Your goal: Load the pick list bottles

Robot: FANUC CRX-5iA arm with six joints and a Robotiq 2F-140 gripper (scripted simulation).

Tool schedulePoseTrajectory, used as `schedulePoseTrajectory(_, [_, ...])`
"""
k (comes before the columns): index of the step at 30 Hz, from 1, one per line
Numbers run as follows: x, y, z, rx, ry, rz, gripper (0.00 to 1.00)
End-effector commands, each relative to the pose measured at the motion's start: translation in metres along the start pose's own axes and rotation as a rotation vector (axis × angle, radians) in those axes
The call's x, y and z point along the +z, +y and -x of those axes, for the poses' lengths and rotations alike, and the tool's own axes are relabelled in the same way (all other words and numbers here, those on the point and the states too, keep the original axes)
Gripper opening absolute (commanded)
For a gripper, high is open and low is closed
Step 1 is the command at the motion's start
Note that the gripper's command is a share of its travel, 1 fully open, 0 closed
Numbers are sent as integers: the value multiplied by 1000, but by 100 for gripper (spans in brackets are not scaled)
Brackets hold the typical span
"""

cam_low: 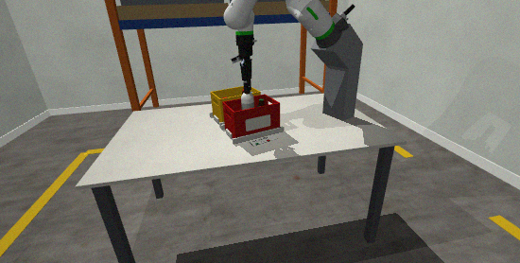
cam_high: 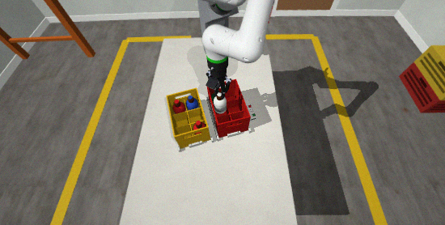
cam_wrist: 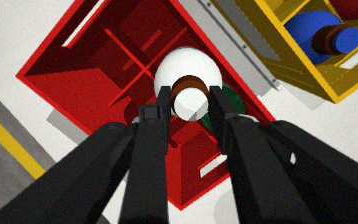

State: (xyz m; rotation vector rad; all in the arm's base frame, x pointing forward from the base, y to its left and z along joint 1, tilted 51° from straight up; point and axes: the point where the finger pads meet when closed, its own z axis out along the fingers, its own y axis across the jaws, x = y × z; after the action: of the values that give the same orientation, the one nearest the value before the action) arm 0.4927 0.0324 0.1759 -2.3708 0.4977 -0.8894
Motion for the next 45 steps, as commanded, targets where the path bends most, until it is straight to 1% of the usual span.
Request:
schedulePoseTrajectory(1, [2, 0, -1, 0, 1, 0, 10])
schedulePoseTrajectory(45, [42, 0, -1, 0, 1, 0, 10])
